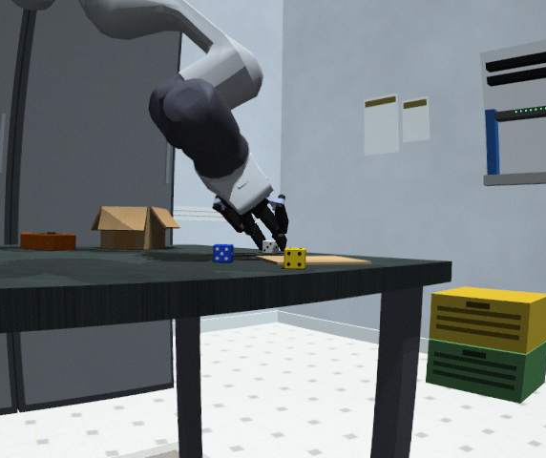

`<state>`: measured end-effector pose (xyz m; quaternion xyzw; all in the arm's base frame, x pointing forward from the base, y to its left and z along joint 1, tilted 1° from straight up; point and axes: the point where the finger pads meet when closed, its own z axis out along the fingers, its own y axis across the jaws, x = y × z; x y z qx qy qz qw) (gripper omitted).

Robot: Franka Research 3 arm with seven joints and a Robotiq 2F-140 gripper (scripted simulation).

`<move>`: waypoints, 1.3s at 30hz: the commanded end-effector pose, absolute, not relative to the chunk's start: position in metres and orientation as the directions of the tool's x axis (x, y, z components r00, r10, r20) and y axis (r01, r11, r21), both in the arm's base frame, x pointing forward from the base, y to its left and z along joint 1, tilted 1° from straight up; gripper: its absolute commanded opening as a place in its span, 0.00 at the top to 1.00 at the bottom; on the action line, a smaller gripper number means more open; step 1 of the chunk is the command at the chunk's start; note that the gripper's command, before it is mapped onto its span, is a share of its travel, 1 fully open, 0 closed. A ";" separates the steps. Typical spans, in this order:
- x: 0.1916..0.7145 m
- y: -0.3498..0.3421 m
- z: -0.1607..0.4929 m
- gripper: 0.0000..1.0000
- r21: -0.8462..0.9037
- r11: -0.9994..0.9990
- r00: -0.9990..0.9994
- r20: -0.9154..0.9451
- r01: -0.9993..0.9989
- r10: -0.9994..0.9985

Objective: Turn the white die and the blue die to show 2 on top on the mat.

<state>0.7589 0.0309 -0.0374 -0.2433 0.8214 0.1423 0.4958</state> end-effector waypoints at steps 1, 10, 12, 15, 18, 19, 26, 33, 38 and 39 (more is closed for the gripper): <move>0.760 0.031 -0.037 0.68 -0.012 0.840 -0.384 -0.886 -0.542 -0.260; 0.760 0.031 -0.037 0.68 -0.012 0.840 -0.384 -0.886 -0.542 -0.260; 0.760 0.031 -0.037 0.68 -0.012 0.840 -0.384 -0.886 -0.542 -0.260; 0.760 0.031 -0.037 0.68 -0.012 0.840 -0.384 -0.886 -0.542 -0.260; 0.760 0.031 -0.037 0.68 -0.012 0.840 -0.384 -0.886 -0.542 -0.260; 0.760 0.031 -0.037 0.68 -0.012 0.840 -0.384 -0.886 -0.542 -0.260; 0.760 0.031 -0.037 0.68 -0.012 0.840 -0.384 -0.886 -0.542 -0.260; 0.760 0.031 -0.037 0.68 -0.012 0.840 -0.384 -0.886 -0.542 -0.260; 0.756 0.028 -0.034 0.68 -0.012 0.840 -0.384 -0.886 -0.542 -0.260; 0.755 0.027 -0.033 0.68 -0.012 0.840 -0.384 -0.886 -0.542 -0.260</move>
